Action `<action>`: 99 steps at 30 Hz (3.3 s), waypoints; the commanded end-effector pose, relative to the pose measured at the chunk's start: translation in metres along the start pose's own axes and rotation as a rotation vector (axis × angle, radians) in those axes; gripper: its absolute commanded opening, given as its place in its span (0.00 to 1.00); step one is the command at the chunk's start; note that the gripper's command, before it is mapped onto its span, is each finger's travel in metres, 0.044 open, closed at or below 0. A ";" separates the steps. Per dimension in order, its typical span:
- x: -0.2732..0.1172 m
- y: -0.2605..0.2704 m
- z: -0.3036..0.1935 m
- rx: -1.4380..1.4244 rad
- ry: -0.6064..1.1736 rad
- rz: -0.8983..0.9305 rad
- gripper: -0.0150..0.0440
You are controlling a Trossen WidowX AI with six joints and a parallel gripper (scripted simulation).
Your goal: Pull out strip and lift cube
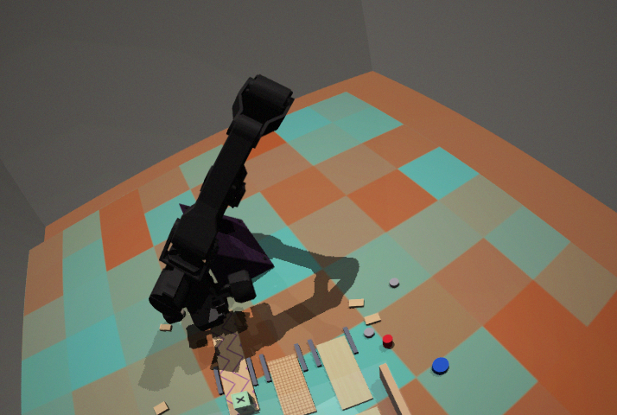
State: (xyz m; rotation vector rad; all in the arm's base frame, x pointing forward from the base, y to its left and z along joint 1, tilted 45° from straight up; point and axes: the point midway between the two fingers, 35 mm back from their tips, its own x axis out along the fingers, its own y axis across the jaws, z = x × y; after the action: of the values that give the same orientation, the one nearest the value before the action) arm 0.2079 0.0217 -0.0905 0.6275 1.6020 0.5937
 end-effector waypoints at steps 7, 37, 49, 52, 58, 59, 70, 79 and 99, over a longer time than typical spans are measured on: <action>0.005 0.001 -0.024 0.010 0.032 0.000 0.25; 0.005 0.001 -0.028 0.010 0.032 0.000 0.25; 0.005 0.001 -0.028 0.010 0.032 0.000 0.25; -0.002 -0.001 -0.018 0.004 0.005 0.001 0.25; -0.042 -0.001 -0.016 0.010 0.031 -0.002 0.25; -0.042 -0.001 -0.016 0.010 0.031 -0.002 0.25; -0.042 -0.001 0.024 0.020 0.030 -0.002 0.70; -0.046 -0.001 0.057 0.018 0.028 -0.002 1.00; -0.053 0.000 0.129 0.015 0.025 -0.002 1.00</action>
State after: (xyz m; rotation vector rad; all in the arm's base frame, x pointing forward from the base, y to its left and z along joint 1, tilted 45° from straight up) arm 0.3297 -0.0134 -0.0677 0.6274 1.6333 0.5883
